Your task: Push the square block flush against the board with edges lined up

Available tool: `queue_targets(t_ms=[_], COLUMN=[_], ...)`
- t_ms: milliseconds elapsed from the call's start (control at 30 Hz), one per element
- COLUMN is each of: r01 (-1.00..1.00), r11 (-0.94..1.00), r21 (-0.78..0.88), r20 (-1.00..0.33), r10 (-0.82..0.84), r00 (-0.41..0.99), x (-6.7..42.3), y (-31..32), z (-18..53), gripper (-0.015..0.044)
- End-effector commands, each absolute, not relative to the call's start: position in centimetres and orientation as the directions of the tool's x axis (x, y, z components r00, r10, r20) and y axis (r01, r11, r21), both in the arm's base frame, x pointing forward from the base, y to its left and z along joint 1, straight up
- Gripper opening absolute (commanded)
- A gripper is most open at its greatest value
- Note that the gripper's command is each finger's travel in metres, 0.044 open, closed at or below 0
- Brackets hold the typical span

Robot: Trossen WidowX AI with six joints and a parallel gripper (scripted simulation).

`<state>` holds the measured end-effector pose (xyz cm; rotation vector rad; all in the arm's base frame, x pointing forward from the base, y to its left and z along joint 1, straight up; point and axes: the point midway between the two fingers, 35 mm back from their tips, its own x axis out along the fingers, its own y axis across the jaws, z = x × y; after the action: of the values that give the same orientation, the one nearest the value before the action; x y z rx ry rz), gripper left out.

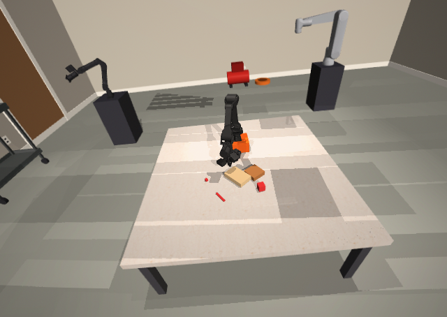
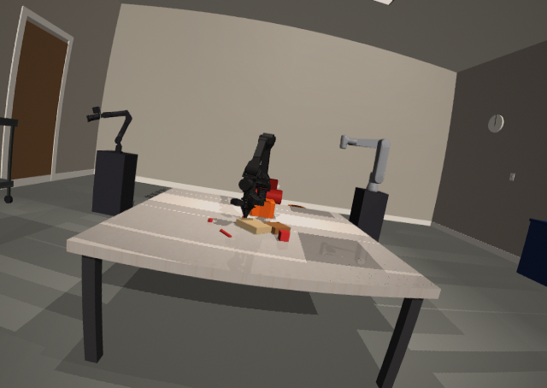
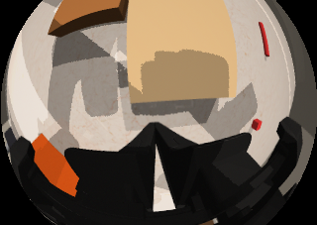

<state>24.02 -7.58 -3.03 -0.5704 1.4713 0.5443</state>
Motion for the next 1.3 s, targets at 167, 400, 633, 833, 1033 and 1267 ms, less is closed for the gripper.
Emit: queue_targets(t_ms=[167, 400, 633, 833, 1033, 1267], r01=[-0.660, -0.660, -0.660, -0.660, -0.660, -0.660], r11=[0.751, 0.751, 0.751, 0.751, 0.751, 0.751], r21=[-0.017, -0.017, -0.017, -0.018, -0.018, -0.018], r20=[-1.000, -1.000, -1.000, -1.000, -1.000, -1.000], r10=[-0.001, -0.001, 0.000, 0.000, 0.000, 0.001], r00=[0.025, 0.026, 0.026, 0.027, 0.027, 0.027], x=[23.8, 24.3, 24.9, 25.4, 25.8, 26.4], y=[-7.3, -7.0, -6.6, -6.3, -5.9, -5.5], z=[-4.5, -4.4, -4.4, -4.4, -4.4, -4.3], gripper=[0.0000, 0.0000, 0.0000, 0.0000, 0.0000, 0.0000])
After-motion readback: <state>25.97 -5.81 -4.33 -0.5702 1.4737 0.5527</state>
